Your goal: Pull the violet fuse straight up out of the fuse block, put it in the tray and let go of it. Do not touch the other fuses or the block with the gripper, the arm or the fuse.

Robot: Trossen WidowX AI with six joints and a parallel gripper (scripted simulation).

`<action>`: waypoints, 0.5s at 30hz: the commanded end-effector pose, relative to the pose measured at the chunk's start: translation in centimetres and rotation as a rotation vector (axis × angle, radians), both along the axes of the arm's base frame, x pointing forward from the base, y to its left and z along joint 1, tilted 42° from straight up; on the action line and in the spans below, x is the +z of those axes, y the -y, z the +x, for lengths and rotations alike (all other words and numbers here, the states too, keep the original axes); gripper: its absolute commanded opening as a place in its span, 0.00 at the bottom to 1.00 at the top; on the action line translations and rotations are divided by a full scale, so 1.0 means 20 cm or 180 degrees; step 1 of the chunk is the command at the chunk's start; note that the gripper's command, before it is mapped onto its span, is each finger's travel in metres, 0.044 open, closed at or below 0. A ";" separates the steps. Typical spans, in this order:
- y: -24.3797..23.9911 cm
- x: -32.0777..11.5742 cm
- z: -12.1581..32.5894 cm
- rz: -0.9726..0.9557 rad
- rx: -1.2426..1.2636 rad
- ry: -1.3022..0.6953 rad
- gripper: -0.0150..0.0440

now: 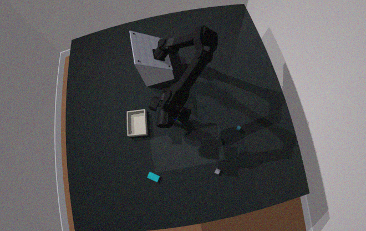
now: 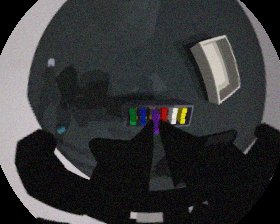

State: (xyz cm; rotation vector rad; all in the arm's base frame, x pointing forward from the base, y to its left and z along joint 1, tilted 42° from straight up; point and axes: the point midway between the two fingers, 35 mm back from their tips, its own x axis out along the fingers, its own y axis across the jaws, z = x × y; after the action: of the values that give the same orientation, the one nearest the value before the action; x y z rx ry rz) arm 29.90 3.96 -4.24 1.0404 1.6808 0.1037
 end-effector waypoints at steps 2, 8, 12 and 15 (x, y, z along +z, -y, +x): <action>0.01 0.01 0.00 -0.0010 0.0011 0.0002 0.25; 0.02 0.02 0.00 -0.0009 0.0011 0.0002 0.25; 0.03 0.03 0.00 -0.0009 0.0011 0.0002 0.25; 0.03 0.03 0.00 -0.0008 0.0011 0.0002 0.25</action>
State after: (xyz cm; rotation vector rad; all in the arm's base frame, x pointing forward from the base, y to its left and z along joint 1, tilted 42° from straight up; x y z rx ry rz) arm 29.88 3.47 -3.69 1.0412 1.6809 0.1039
